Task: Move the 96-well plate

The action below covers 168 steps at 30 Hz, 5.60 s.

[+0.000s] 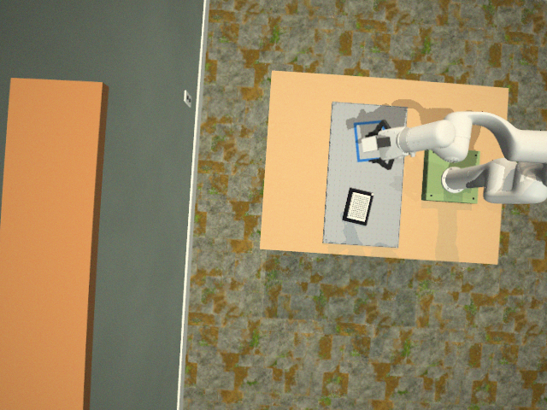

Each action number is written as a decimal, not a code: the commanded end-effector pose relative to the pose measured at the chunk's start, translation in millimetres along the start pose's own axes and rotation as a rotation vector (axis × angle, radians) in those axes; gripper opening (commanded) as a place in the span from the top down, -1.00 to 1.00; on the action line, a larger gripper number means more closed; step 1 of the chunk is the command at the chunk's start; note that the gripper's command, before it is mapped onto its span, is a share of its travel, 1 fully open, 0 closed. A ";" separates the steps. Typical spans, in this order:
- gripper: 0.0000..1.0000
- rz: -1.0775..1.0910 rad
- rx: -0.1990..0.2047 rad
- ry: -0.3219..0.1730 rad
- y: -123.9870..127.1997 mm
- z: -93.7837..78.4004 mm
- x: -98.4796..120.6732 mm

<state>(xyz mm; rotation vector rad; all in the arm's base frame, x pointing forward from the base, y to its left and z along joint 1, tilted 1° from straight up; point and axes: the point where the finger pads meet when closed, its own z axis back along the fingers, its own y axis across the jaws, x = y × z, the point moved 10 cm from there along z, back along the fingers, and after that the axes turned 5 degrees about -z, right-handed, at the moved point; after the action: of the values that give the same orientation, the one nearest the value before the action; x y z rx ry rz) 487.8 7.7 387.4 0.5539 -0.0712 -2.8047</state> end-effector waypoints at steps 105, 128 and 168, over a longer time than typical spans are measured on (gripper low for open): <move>-1.00 1.129 -0.315 -0.292 -232.5 -178.3 69.1; -1.00 1.129 -0.315 -0.292 -234.5 -198.2 77.4; -1.00 1.129 -0.315 -0.292 -238.2 -234.6 92.6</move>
<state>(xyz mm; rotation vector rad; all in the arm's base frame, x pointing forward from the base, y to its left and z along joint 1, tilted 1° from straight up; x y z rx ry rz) 431.0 211.1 111.1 -0.0255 0.0068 -1.7098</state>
